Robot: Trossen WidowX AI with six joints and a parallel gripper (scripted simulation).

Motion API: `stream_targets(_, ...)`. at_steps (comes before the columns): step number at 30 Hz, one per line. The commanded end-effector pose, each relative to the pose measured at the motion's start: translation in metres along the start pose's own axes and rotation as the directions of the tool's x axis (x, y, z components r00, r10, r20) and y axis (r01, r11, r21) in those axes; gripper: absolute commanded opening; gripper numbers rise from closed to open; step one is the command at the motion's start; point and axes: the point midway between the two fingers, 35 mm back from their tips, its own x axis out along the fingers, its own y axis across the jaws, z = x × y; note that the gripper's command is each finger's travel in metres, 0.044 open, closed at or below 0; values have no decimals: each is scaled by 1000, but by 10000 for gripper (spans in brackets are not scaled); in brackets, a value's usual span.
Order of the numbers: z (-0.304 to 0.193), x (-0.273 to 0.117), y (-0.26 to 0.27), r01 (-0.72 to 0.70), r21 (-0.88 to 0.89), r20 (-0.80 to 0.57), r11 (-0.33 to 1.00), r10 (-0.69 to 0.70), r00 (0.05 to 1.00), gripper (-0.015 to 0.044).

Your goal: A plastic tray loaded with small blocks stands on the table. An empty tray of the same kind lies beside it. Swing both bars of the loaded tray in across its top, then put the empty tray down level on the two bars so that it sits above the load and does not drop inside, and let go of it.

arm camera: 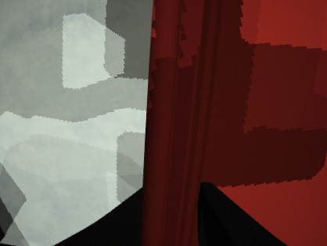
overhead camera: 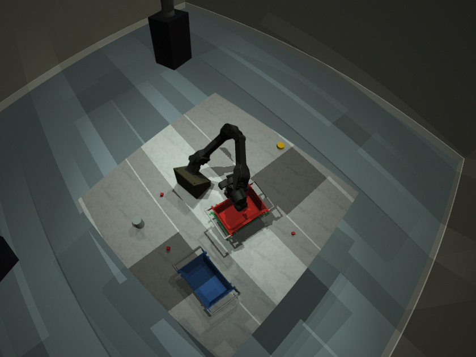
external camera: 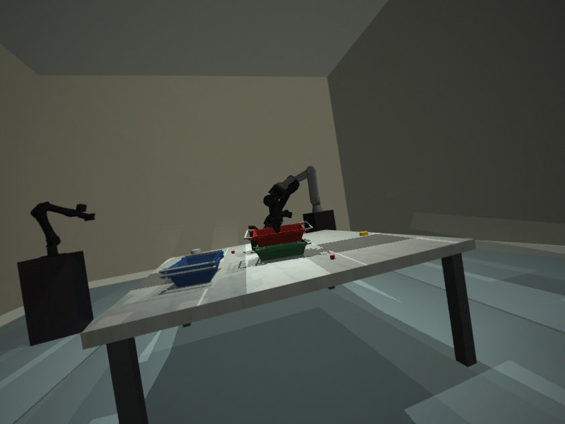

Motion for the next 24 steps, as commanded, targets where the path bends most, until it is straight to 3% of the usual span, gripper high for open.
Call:
stream_targets(1, 2, 6, 4, -23, 3, -1, 1000, 23, 1000, 0)
stream_targets(24, 2, 13, 6, -23, 3, 0, 1000, 23, 1000, 0)
